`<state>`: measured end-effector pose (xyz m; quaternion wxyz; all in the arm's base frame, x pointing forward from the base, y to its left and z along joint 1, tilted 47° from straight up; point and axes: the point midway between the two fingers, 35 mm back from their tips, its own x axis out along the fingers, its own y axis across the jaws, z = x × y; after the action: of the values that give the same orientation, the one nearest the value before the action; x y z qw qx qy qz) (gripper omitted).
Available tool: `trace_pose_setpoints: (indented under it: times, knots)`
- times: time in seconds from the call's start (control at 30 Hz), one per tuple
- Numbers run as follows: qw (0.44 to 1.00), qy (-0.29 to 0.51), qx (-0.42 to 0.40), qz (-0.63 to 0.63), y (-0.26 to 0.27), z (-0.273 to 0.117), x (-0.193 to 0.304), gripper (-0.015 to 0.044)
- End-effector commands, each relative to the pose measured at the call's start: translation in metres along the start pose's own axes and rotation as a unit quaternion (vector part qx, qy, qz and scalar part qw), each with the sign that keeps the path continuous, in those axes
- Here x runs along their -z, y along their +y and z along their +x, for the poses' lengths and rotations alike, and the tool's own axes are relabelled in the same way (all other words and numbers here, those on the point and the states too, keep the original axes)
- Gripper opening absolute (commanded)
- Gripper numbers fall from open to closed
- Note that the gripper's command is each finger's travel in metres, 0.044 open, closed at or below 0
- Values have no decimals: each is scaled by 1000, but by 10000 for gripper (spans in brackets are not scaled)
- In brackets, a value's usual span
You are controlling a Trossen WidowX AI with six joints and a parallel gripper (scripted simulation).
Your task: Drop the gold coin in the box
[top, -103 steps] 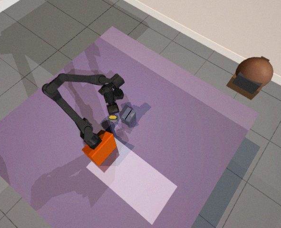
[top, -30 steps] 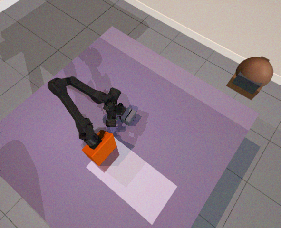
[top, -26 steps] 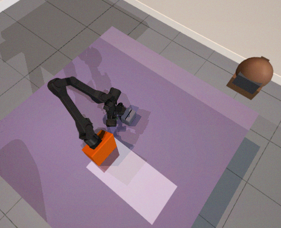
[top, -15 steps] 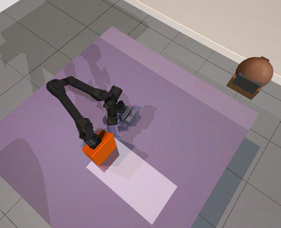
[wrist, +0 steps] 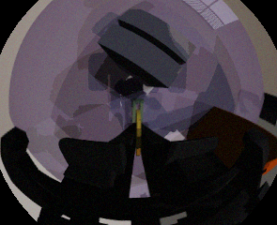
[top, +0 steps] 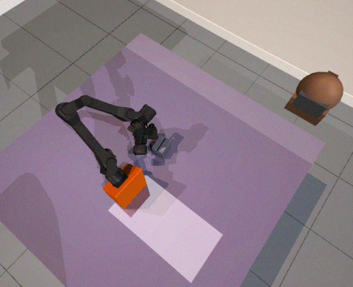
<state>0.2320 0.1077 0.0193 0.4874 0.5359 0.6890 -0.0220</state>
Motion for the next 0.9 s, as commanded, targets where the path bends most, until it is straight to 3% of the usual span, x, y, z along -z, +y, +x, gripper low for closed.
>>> trace_pose_setpoints:
  times: [0.0, 0.53, 0.87]
  knots:
    - [1000, 3, -1, 0, 0, -8, 1, 0]
    - [1000, 10, 1, 4, -2, -41, 8, 0]
    - [988, 10, 0, -153, 0, -42, 10, 0]
